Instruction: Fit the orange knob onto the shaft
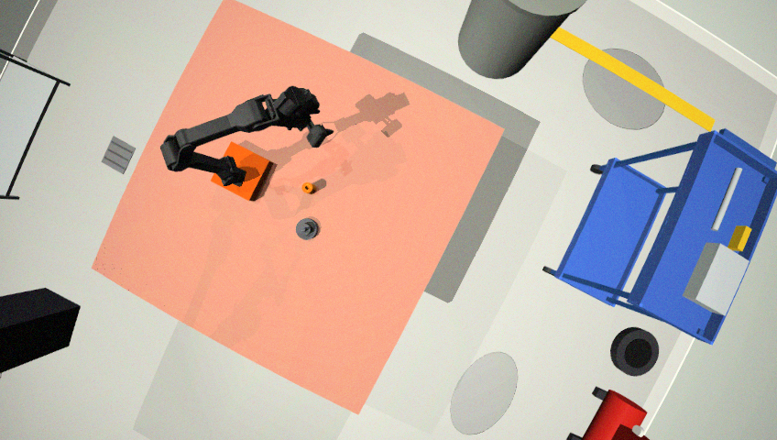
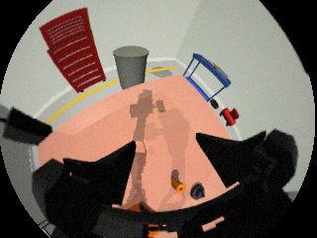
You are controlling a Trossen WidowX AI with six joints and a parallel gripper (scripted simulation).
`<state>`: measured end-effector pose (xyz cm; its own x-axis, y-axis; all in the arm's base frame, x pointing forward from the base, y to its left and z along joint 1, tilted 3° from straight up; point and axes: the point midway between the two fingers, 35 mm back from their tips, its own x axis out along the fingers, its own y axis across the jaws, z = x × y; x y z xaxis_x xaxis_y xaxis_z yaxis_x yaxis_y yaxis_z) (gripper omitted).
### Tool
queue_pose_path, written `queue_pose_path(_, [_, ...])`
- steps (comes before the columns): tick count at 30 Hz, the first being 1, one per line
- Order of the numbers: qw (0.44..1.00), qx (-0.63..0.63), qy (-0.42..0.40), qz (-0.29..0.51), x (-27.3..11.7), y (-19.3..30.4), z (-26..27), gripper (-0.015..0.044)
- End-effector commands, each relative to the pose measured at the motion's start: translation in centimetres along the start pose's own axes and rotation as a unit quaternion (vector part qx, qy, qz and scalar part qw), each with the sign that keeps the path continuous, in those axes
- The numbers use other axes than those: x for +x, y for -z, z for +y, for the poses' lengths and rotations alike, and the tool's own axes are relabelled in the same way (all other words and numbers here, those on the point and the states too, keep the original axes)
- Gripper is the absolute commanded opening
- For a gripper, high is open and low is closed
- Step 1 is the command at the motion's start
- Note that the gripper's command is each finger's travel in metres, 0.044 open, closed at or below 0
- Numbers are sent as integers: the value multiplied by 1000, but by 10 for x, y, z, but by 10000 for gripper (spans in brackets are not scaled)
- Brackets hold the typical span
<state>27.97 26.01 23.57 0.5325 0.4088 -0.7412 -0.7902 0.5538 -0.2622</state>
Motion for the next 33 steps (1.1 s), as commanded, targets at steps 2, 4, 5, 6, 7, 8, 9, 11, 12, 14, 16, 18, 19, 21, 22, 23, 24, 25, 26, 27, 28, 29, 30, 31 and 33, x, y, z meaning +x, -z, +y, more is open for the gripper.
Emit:
queue_pose_path(2, [985, 133, 7, 108, 18, 63, -36, 440])
queue_pose_path(4, [968, 200, 13, 154, 20, 93, -51, 440])
queue_pose_path(5, [956, 233, 16, 177, 21, 108, -57, 440])
queue_pose_path(6, [943, 267, 19, 199, 20, 123, -63, 440])
queue_pose_path(7, [928, 300, 22, 220, 19, 138, -68, 440])
queue_pose_path(8, [911, 334, 25, 241, 17, 153, -73, 440])
queue_pose_path(9, [892, 367, 28, 261, 15, 167, -76, 440])
queue_pose_path(11, [849, 434, 34, 299, 7, 196, -78, 440])
queue_pose_path(12, [831, 459, 37, 314, 4, 206, -78, 440])
queue_pose_path(14, [815, 478, 39, 325, 1, 214, -77, 440])
queue_pose_path(16, [815, 478, 39, 325, 1, 214, -77, 440])
queue_pose_path(18, [815, 478, 39, 325, 1, 214, -77, 440])
queue_pose_path(19, [815, 478, 39, 325, 1, 214, -77, 440])
queue_pose_path(21, [815, 478, 39, 325, 7, 219, -76, 440])
queue_pose_path(22, [815, 478, 39, 325, 15, 224, -74, 440])
queue_pose_path(23, [815, 478, 39, 325, 22, 230, -72, 440])
queue_pose_path(24, [815, 478, 39, 325, 27, 234, -71, 440])
queue_pose_path(25, [815, 478, 39, 325, 28, 235, -70, 440])
queue_pose_path(26, [815, 478, 39, 325, 28, 235, -70, 440])
queue_pose_path(27, [815, 478, 39, 325, 28, 235, -70, 440])
queue_pose_path(28, [815, 478, 39, 325, 29, 236, -70, 440])
queue_pose_path(29, [815, 478, 39, 325, 32, 238, -69, 440])
queue_pose_path(30, [815, 478, 39, 325, 36, 242, -68, 440])
queue_pose_path(31, [815, 478, 39, 325, 38, 244, -67, 440])
queue_pose_path(33, [815, 478, 39, 325, 39, 245, -67, 440])
